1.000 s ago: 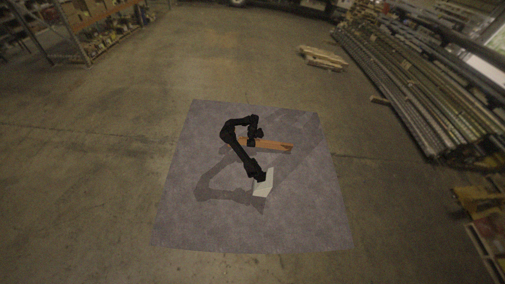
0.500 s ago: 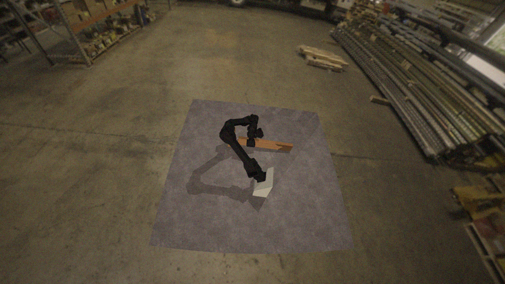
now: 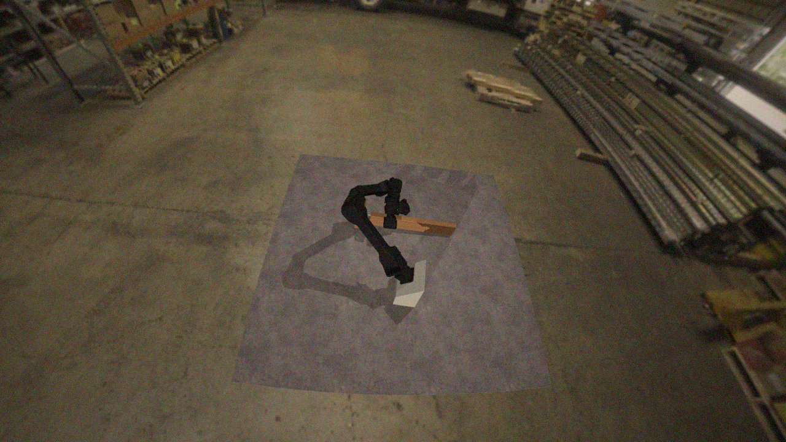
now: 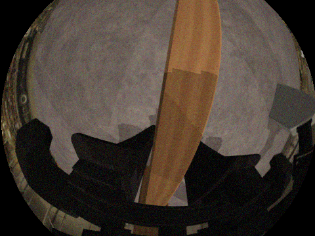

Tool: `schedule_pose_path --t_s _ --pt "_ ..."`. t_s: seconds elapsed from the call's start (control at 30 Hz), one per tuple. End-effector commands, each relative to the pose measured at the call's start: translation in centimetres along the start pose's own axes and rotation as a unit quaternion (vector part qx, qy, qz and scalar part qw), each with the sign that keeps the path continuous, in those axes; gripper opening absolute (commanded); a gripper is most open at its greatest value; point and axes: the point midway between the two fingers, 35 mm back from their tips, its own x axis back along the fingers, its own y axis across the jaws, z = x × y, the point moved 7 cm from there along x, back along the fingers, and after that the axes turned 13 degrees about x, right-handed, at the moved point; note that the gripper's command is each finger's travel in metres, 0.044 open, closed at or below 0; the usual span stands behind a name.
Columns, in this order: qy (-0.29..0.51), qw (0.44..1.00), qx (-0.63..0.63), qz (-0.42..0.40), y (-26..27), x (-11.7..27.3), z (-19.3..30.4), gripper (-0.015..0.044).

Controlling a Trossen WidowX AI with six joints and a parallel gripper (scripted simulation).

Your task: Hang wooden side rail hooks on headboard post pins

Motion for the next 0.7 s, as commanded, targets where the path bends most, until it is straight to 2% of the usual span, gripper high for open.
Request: schedule_pose_path --t_s 0.0,0.67 --pt "0.0 1.0 0.001 -0.004 0.14 0.29 0.25 0.0" --pt "0.0 1.0 0.001 -0.004 0.16 0.3 0.46 0.0"
